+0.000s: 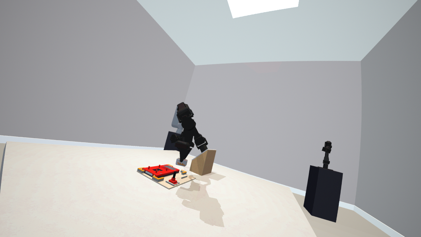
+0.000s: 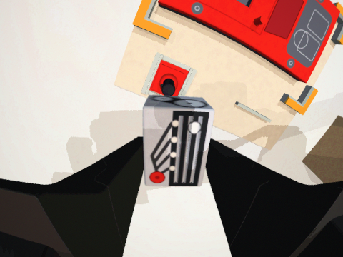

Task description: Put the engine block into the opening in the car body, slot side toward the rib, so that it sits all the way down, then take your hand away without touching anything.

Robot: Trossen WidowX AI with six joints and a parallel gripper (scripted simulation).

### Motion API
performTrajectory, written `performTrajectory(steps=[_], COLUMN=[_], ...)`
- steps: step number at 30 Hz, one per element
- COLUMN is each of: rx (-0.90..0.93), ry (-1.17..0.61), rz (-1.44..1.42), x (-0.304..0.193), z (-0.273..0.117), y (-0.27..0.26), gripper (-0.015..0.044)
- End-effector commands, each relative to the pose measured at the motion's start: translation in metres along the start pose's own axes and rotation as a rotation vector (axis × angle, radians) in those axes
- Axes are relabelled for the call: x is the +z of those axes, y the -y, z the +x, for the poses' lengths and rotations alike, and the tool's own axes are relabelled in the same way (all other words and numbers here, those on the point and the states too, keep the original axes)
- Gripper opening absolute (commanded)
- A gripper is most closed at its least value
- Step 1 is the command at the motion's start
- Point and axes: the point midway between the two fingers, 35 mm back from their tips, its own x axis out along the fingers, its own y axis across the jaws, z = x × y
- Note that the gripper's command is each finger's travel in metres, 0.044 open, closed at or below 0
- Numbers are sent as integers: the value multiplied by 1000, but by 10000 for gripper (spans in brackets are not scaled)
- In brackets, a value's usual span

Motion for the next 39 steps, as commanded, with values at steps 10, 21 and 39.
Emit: performTrajectory(steps=[10, 21, 39], rx=[4, 6, 14], ry=[4, 9, 30], rz=[460, 842, 1468], x=[35, 64, 108], z=[11, 21, 37], y=[7, 15, 35], gripper=[0, 0, 0])
